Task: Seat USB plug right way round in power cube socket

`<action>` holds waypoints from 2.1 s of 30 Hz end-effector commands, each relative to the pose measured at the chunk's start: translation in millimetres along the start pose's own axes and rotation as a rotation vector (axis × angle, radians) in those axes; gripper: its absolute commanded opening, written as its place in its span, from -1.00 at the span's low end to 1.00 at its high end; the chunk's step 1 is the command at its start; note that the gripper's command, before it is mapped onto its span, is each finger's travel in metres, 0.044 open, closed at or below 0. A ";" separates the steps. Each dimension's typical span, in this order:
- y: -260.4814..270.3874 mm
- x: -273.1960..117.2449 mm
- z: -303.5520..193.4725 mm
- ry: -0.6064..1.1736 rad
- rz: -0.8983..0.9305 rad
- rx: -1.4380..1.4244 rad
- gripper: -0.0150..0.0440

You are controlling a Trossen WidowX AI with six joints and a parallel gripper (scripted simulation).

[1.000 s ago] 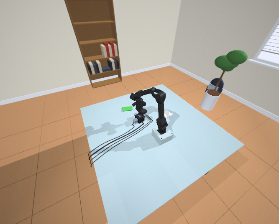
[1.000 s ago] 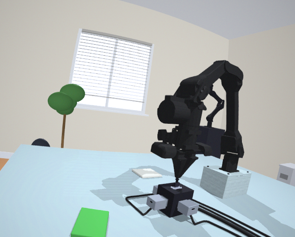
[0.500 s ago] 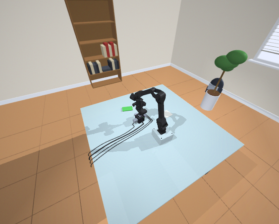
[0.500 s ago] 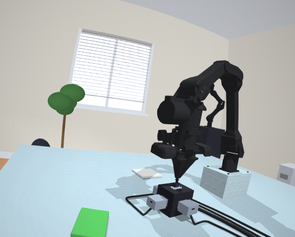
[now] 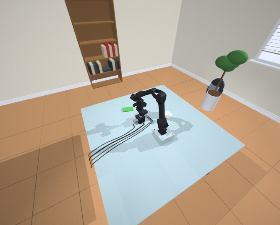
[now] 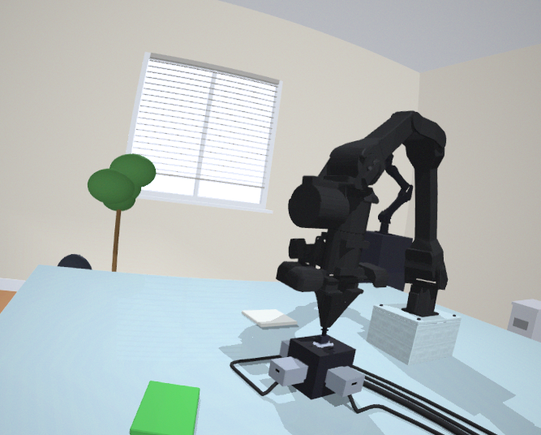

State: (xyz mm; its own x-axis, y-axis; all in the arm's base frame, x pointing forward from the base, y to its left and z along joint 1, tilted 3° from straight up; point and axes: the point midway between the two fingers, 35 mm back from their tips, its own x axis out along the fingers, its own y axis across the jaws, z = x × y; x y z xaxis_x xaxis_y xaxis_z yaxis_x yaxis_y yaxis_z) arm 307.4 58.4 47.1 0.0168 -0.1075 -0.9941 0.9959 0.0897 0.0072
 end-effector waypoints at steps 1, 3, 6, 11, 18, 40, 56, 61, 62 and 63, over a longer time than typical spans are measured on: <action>0.2 2.7 0.0 -0.002 0.000 0.002 -0.49; 0.2 2.9 0.0 -0.002 0.000 0.002 -0.49; 0.2 3.2 0.0 -0.002 0.000 0.002 -0.49; 0.2 3.2 0.0 -0.002 0.000 0.002 -0.49; 0.2 3.2 0.0 -0.002 0.000 0.002 -0.49; 0.3 0.7 -0.1 0.000 0.002 0.000 -0.17; 0.3 0.7 -0.1 0.000 0.002 0.000 -0.17; 0.5 -3.3 0.2 0.000 0.002 0.000 -0.17; 0.5 -4.3 0.2 0.000 0.002 0.000 -0.17; 0.5 -5.3 0.3 0.000 0.003 0.000 -0.17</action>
State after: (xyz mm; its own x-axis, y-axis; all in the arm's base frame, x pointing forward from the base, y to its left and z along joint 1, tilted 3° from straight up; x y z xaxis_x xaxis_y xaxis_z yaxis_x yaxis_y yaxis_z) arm 307.0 58.3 48.6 0.0159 -0.1079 -0.9940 0.9959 0.0898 0.0061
